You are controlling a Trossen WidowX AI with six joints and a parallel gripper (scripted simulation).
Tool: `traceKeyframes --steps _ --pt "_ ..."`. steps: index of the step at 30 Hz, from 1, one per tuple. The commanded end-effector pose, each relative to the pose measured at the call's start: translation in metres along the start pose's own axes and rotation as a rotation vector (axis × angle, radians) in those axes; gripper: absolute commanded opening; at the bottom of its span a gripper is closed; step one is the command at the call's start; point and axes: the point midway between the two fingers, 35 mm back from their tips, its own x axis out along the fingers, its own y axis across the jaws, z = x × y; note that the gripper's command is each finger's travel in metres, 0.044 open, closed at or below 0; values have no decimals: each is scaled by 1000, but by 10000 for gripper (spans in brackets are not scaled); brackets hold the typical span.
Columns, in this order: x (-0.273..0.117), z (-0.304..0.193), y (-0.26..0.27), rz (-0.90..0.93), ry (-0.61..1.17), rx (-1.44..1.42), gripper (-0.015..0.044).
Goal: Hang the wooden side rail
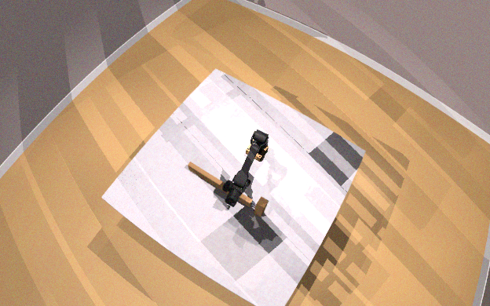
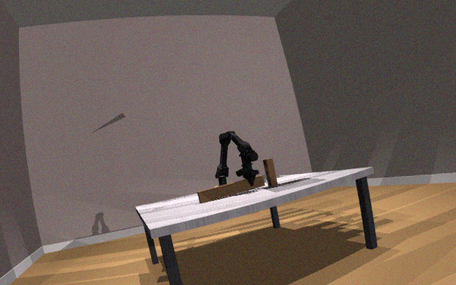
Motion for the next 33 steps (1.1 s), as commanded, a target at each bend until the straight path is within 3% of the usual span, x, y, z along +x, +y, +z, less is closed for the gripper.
traceKeyframes --steps 1,33 --pt "-8 0 3 19 -2 7 0" --pt "-13 0 3 19 -2 7 0"
